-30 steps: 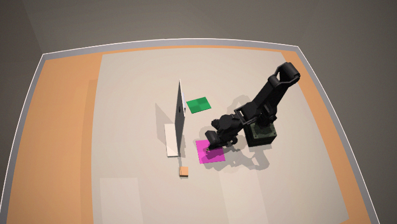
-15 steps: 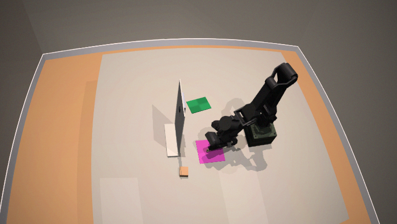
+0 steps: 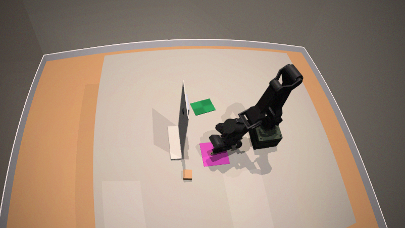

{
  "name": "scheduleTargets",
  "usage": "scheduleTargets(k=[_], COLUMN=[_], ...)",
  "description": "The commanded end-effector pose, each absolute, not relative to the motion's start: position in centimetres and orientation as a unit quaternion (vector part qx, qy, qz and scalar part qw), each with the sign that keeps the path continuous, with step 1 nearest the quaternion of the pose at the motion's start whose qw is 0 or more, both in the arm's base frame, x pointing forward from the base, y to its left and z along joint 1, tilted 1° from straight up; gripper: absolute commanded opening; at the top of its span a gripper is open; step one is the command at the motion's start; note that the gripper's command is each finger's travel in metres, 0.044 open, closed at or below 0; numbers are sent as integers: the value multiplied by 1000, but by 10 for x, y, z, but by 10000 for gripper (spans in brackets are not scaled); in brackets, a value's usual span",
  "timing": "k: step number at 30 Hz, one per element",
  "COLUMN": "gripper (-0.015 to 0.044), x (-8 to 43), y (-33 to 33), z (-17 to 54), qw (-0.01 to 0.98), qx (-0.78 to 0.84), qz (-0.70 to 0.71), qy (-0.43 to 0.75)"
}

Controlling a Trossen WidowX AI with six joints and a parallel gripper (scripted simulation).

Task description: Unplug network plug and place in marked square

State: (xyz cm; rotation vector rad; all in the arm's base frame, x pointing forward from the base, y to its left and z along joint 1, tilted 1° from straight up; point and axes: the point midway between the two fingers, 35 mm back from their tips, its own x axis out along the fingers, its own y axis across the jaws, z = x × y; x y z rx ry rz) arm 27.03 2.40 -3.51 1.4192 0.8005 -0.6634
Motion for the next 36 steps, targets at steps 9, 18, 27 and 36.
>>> scheduleTargets(k=[9, 18, 27, 36], gripper=[156, 156, 156, 156], x=[270, 268, 265, 262], y=[24, 24, 23, 22], z=[-35, -31, -26, -22], qw=[637, 637, 637, 637], qx=[622, 622, 622, 622], qz=[-291, -291, -291, -292], qy=[351, 351, 350, 350])
